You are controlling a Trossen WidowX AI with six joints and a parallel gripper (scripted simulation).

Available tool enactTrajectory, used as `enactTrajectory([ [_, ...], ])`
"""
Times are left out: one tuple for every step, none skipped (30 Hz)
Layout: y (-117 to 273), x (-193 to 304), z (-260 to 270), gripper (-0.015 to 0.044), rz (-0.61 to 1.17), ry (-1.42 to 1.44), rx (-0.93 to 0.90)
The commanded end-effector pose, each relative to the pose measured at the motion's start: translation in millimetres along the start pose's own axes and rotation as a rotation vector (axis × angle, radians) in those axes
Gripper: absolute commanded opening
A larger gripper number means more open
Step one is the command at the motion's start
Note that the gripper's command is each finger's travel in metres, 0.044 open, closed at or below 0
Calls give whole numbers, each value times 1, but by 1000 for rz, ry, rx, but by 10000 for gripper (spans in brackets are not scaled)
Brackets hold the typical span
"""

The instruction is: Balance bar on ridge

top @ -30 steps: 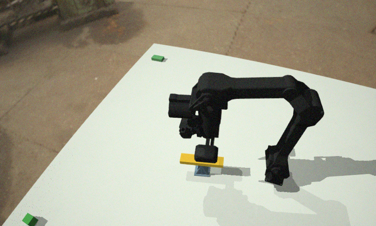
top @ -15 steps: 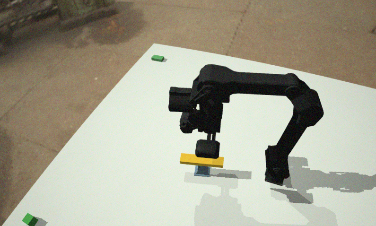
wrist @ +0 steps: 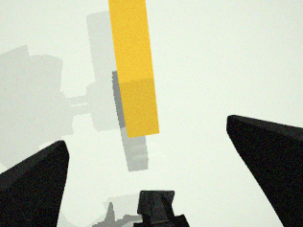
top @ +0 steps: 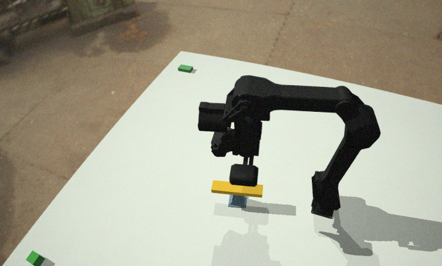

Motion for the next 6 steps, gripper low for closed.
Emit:
enactTrajectory([
  [0, 0, 0, 440, 3, 0, 1],
  [0, 0, 0, 440, 3, 0, 1],
  [0, 0, 0, 440, 3, 0, 1],
  [0, 0, 0, 440, 3, 0, 1],
  [0, 0, 0, 440, 3, 0, 1],
  [0, 0, 0, 440, 3, 0, 1],
])
Point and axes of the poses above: the point midway between the two fingers, 35 mm back from their tips, its own y axis back along the fingers, its own z axis across the jaws, x = y × z, the point moved 8 cm from there along y, back along the fingers, and after that the axes turned 15 degrees about -y, right-handed, at the moved point
